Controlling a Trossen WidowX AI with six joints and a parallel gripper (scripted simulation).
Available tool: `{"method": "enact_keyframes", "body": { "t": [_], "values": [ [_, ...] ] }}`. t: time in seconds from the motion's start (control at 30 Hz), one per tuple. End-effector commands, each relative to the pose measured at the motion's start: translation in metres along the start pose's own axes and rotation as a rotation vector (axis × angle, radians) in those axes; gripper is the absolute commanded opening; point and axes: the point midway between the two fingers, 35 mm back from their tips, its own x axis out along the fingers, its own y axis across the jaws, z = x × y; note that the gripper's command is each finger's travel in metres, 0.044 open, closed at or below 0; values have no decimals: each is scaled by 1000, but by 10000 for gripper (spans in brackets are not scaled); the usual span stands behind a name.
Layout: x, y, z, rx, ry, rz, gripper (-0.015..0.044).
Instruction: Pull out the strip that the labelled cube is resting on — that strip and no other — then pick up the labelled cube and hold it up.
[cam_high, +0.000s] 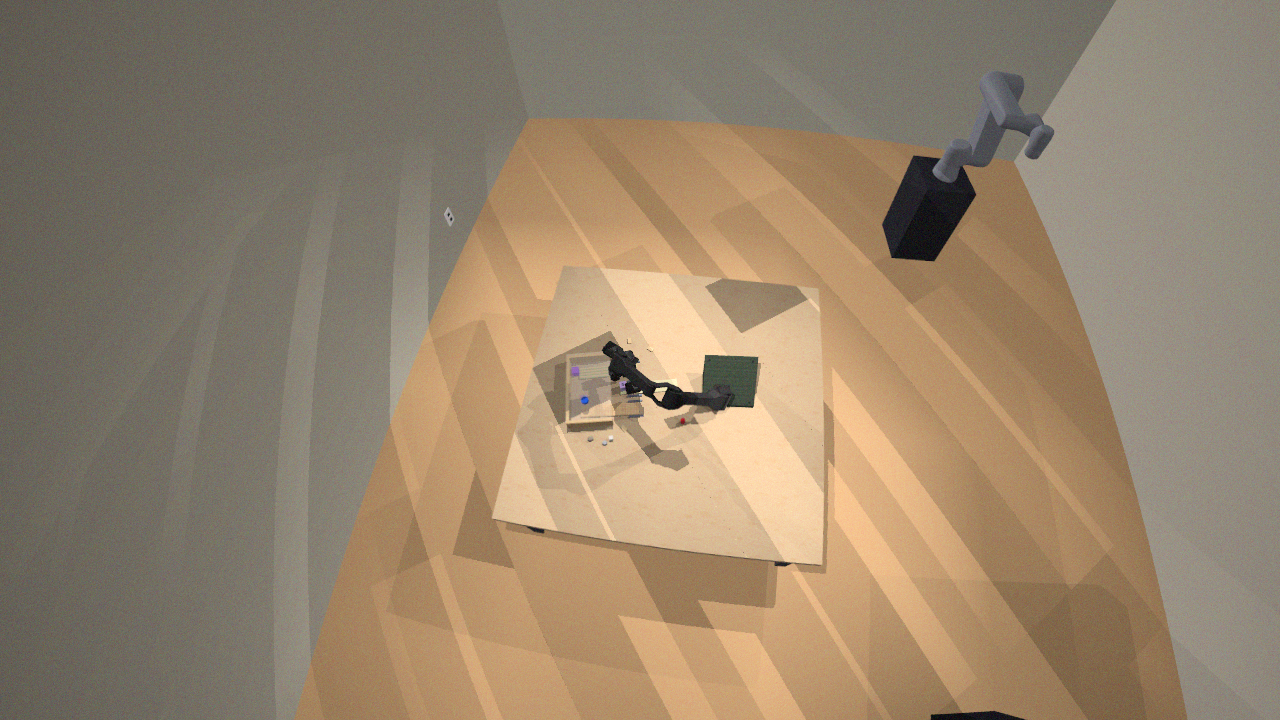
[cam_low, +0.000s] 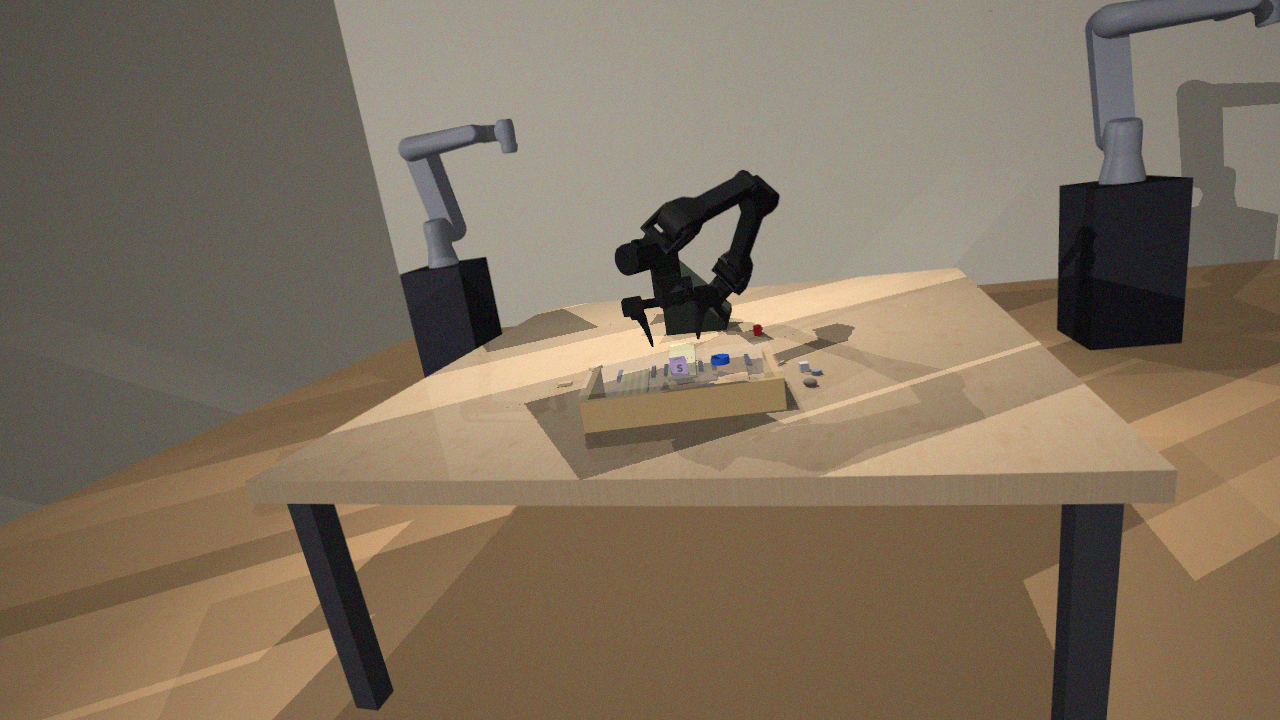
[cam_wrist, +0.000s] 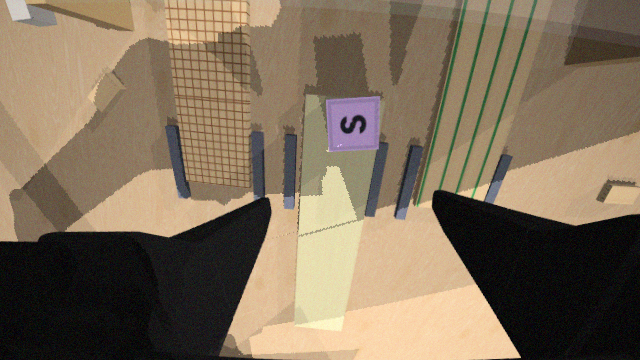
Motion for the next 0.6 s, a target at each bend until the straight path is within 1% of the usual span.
{"method": "enact_keyframes", "body": {
  "t": [0.0, 0.27, 0.5, 0.57],
  "values": [
    [-3, -2, 15, 2, -7, 0, 440],
    [-8, -4, 38, 1, -8, 0, 440],
    [1, -5, 39, 1, -8, 0, 256],
    [4, -5, 39, 1, -8, 0, 250]
  ]
}}
